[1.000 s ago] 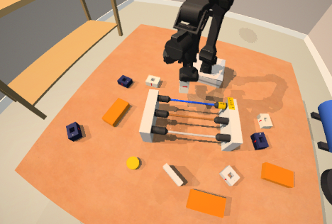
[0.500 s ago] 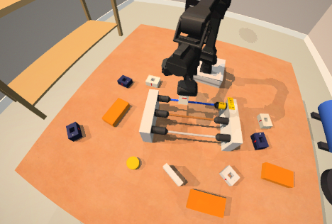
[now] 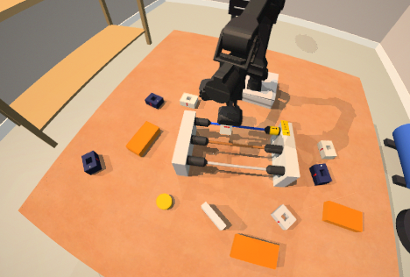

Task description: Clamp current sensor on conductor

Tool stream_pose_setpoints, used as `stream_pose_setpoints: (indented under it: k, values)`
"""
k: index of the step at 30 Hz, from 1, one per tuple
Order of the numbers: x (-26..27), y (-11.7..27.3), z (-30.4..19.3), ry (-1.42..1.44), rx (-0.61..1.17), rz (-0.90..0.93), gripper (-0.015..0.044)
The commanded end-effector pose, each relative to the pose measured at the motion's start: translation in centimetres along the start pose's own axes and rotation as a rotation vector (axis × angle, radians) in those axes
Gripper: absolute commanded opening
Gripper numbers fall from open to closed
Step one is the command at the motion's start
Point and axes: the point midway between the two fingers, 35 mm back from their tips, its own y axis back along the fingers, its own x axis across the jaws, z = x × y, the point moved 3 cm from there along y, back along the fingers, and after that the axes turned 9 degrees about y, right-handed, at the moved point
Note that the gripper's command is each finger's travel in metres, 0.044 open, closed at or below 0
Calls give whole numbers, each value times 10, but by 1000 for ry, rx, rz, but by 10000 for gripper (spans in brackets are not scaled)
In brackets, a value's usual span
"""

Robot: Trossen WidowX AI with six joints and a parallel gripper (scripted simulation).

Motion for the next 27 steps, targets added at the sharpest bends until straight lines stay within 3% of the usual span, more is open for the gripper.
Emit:
stream_pose_setpoints:
  k: [1, 27]
  values:
    - [0, -8, 1, -3, -3, -3, 0]
    - [0, -34, 0, -6, 0, 0, 0]
